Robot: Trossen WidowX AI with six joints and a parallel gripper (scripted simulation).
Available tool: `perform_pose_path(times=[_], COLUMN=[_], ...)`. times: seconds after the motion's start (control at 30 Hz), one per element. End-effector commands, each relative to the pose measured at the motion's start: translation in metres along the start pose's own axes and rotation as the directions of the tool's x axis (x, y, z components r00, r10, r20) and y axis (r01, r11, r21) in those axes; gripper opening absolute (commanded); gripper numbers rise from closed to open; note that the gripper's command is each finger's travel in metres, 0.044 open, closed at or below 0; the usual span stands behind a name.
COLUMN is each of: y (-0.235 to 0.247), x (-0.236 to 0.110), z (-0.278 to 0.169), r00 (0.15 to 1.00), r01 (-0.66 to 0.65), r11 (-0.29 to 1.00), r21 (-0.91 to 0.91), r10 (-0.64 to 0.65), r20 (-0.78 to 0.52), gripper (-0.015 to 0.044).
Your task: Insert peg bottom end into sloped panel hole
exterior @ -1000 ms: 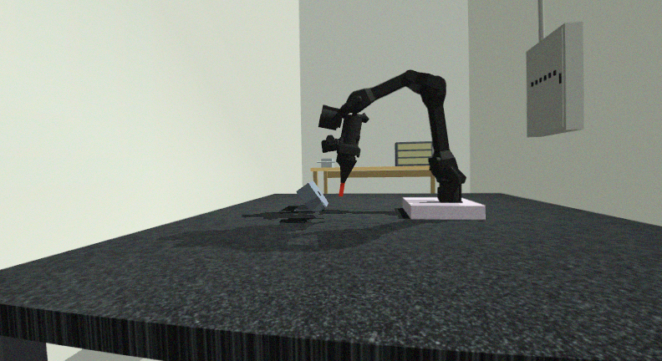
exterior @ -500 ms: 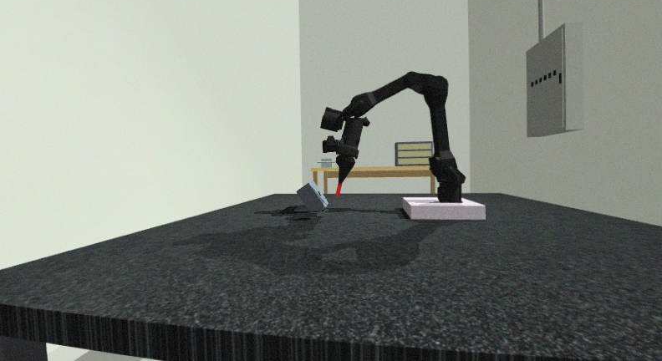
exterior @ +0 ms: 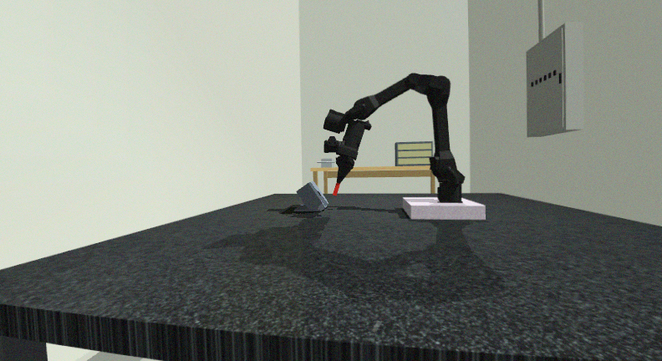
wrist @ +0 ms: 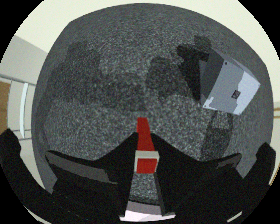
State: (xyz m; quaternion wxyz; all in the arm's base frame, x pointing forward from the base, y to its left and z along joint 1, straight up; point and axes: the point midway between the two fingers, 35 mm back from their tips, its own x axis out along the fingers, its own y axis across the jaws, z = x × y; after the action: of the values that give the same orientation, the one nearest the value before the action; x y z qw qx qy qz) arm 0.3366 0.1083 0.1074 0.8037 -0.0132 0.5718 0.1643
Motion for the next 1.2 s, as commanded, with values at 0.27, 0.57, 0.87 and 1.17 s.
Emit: perform_pose_path(times=[0.27,0.57,0.87,1.17], y=[-0.016,-0.028,-0.041,-0.053], x=[-0.001,-0.003,-0.005,-0.008], z=[0.001,0.002,0.002,0.001], r00=[0.998,0.994,0.988,0.979], r01=[-0.013,-0.015,-0.015,-0.011], r11=[1.0,1.0,1.0,1.0], r21=[0.004,0.007,0.009,0.01], r10=[0.013,0.015,0.013,0.009], r20=[0.06,0.108,0.155,0.202], gripper=[0.0,0.0,0.0,0.0])
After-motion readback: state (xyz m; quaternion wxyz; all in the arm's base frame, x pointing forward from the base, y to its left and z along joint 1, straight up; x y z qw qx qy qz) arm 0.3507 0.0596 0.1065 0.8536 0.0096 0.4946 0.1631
